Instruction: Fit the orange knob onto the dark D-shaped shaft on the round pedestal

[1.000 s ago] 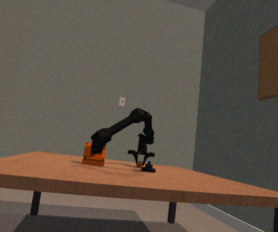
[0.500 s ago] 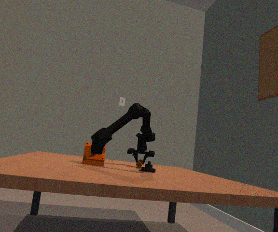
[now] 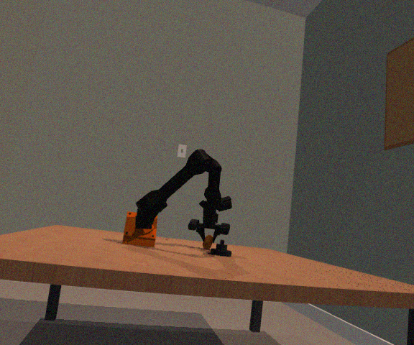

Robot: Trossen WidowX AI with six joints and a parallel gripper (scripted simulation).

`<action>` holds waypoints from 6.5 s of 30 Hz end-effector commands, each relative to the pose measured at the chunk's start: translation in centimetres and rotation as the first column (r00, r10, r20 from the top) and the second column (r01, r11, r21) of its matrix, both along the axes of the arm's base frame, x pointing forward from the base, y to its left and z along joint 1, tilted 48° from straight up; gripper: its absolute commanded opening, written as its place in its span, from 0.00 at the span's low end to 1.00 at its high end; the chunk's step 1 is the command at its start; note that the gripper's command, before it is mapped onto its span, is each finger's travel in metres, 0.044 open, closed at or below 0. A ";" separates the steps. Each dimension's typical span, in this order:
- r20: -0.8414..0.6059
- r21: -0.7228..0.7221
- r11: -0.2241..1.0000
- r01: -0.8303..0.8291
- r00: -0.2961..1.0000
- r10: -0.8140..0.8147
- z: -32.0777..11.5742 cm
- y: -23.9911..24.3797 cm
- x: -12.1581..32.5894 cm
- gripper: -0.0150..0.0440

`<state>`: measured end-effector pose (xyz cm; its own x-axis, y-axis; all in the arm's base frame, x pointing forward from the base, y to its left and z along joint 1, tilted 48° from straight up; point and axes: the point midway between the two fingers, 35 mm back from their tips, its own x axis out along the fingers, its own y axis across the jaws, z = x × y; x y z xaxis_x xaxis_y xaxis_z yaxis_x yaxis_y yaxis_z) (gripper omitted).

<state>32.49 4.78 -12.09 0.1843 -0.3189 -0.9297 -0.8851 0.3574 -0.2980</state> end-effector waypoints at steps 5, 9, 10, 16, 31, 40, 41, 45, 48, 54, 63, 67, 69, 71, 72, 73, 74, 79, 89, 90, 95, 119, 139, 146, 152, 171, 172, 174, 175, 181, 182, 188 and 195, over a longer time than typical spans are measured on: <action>0.046 0.116 0.992 -0.049 0.998 0.044 0.6 -0.4 -0.5 0.56; 0.072 0.175 0.982 -0.073 0.996 0.061 0.9 -0.6 -0.7 0.56; 0.079 0.189 0.979 -0.079 0.995 0.065 1.0 -0.7 -0.7 0.56; 0.121 0.275 0.954 -0.117 0.989 0.087 1.4 -1.2 -1.1 0.56; 0.230 0.469 0.855 -0.220 0.965 0.122 2.2 -2.4 -1.9 0.56; 0.274 0.536 0.802 -0.262 0.953 0.129 2.5 -3.0 -2.3 0.56; 0.266 0.523 0.813 -0.254 0.956 0.128 2.5 -3.0 -2.2 0.56; 0.271 0.533 0.806 -0.256 0.955 0.123 2.5 -3.0 -2.2 0.69; 0.271 0.533 0.806 -0.256 0.955 0.123 2.5 -3.0 -2.2 0.69; 0.271 0.533 0.806 -0.256 0.955 0.123 2.5 -3.0 -2.2 0.69; 0.271 0.533 0.806 -0.256 0.955 0.123 2.5 -3.0 -2.2 0.69; 0.271 0.533 0.806 -0.256 0.955 0.123 2.5 -3.0 -2.2 0.69; 0.271 0.533 0.806 -0.256 0.955 0.123 2.5 -3.0 -2.2 0.69; 0.271 0.533 0.806 -0.256 0.955 0.123 2.5 -3.0 -2.2 0.78; 0.271 0.533 0.806 -0.256 0.955 0.123 2.5 -3.0 -2.2 0.83; 0.271 0.533 0.806 -0.256 0.955 0.123 2.5 -3.0 -2.2 0.87; 0.271 0.533 0.806 -0.256 0.955 0.123 2.5 -3.0 -2.2 0.92; 0.271 0.533 0.806 -0.256 0.955 0.123 2.5 -3.0 -2.2 1.00; 0.270 0.533 0.808 -0.253 0.955 0.121 7.9 2.9 -1.6 1.00; 0.270 0.533 0.808 -0.253 0.955 0.121 7.9 2.9 -1.6 1.00; 0.230 0.524 0.824 -0.215 0.967 0.107 7.5 3.0 -1.5 1.00; -0.149 -0.471 0.877 0.097 0.971 -0.188 9.6 4.9 -1.4 1.00; 0.528 -0.021 0.388 0.922 0.339 -0.779 9.5 4.8 -1.4 1.00; 0.533 -0.010 0.377 0.926 0.324 -0.782 9.5 4.8 -1.4 1.00; 0.540 0.009 0.359 0.933 0.298 -0.787 8.7 4.1 -1.5 1.00; 0.556 0.048 0.321 0.946 0.242 -0.795 5.3 0.4 -1.7 1.00; 0.556 0.048 0.321 0.946 0.242 -0.795 5.2 0.3 -1.7 1.00; 0.556 0.048 0.321 0.946 0.242 -0.795 4.9 0.0 -1.7 1.00; 0.556 0.048 0.321 0.946 0.242 -0.795 4.8 -0.1 -1.7 1.00; 0.556 0.048 0.322 0.946 0.242 -0.795 4.1 -0.8 -1.7 1.00; 0.556 0.048 0.322 0.946 0.242 -0.795 4.0 -0.9 -1.7 1.00; 0.556 0.049 0.320 0.946 0.241 -0.796 3.4 -1.6 -1.8 1.00; 0.557 0.048 0.320 0.946 0.241 -0.795 2.6 -2.5 -1.9 1.00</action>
<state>30.62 2.60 -9.22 -0.0613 -0.7241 -0.6870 0.1975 0.6658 -0.7195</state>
